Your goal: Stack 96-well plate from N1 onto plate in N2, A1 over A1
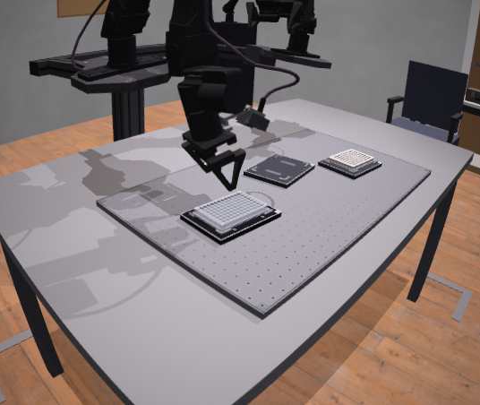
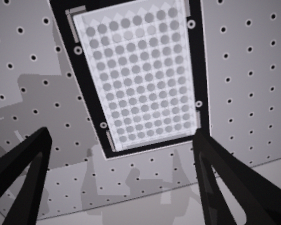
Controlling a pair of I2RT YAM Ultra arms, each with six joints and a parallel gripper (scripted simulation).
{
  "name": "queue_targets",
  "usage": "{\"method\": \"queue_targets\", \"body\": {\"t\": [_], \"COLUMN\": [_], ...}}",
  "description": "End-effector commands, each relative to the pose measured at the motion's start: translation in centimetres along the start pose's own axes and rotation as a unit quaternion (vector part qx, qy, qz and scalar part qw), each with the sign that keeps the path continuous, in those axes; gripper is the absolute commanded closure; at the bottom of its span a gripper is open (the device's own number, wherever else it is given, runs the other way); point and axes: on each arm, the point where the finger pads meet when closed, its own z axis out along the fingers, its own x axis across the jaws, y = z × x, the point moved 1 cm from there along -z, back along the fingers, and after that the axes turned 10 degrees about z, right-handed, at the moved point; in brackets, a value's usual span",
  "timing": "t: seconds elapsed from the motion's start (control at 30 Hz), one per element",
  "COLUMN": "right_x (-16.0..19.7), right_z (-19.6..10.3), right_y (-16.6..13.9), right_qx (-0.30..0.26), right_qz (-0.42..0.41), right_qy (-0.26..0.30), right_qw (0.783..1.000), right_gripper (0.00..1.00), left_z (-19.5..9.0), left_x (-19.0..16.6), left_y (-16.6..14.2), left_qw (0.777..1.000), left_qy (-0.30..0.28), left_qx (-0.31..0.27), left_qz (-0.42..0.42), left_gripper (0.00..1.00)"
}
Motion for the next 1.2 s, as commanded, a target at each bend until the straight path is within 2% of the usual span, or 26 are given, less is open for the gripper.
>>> {"method": "queue_targets", "body": {"t": [0.0,0.17,0.33,0.57,1.17], "right_x": [-0.5,-1.3,-1.8,-2.0,-2.6], "right_z": [0.2,0.7,1.3,1.1,3.5], "right_y": [-0.3,1.3,2.8,2.8,2.0], "right_qx": [0.101,0.148,0.140,0.138,0.137], "right_qz": [-0.057,-0.112,-0.124,-0.121,-0.121], "right_qy": [0.016,0.008,-0.001,-0.004,-0.007], "right_qw": [0.993,0.983,0.982,0.983,0.983], "right_gripper": [0.00,0.00,0.00,0.00,0.00], "left_z": [-0.5,-0.5,-0.5,-0.5,-0.5], "left_x": [0.2,0.2,0.2,0.2,0.2], "left_y": [1.4,1.4,1.4,1.4,1.4], "left_qw": [1.000,1.000,1.000,1.000,1.000], "left_qy": [0.004,0.004,0.004,0.004,0.004], "left_qx": [-0.025,-0.025,-0.025,-0.025,-0.025], "left_qz": [0.003,0.003,0.003,0.003,0.003], "left_gripper": [0.00,0.00,0.00,0.00,0.00]}}
